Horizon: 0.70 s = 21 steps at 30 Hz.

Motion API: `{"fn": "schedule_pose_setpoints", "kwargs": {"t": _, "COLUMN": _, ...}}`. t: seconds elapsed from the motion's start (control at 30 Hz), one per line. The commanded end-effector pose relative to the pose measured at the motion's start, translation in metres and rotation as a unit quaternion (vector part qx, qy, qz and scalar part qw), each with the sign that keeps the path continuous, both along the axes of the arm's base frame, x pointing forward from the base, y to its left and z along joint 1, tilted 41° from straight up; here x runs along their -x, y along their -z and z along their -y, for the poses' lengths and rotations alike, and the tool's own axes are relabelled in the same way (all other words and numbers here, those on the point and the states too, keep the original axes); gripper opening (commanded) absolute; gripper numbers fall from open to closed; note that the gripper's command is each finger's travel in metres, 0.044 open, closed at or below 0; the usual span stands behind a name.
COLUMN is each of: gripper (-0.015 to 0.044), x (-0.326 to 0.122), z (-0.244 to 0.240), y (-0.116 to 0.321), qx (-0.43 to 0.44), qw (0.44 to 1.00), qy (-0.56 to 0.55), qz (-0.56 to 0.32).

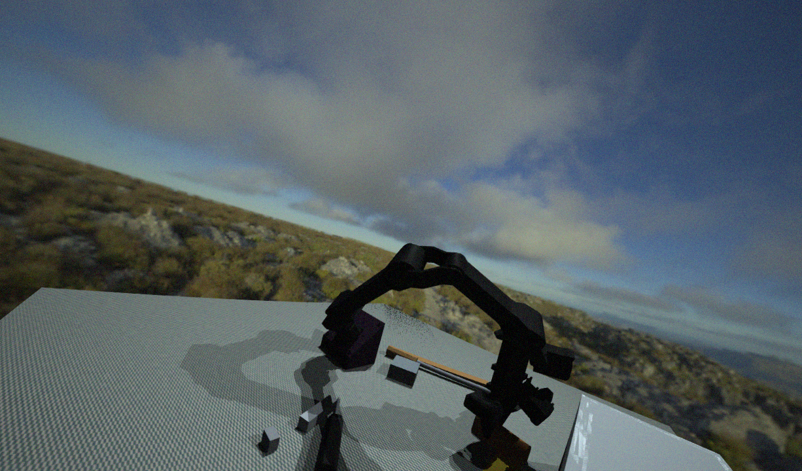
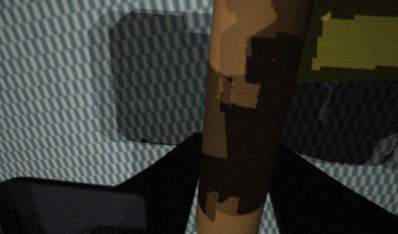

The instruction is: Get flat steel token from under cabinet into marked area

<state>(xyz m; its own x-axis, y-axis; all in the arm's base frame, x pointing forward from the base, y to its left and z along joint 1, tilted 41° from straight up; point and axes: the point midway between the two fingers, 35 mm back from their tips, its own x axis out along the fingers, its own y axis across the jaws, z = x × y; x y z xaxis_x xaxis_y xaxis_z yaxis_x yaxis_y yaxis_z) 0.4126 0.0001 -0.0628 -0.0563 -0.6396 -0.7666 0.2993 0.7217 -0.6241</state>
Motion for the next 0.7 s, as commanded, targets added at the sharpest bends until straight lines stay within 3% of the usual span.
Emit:
{"fn": "schedule_pose_setpoints", "kwargs": {"t": 0.0, "gripper": 0.0, "x": 0.004, "z": 0.0, "y": 0.0, "qx": 0.002, "qw": 1.0, "qy": 0.001, "qz": -0.001}}
{"fn": "schedule_pose_setpoints", "kwargs": {"t": 0.67, "gripper": 0.0, "x": 0.022, "z": -0.005, "y": 0.004, "qx": 0.001, "qw": 1.0, "qy": 0.001, "qz": -0.001}}
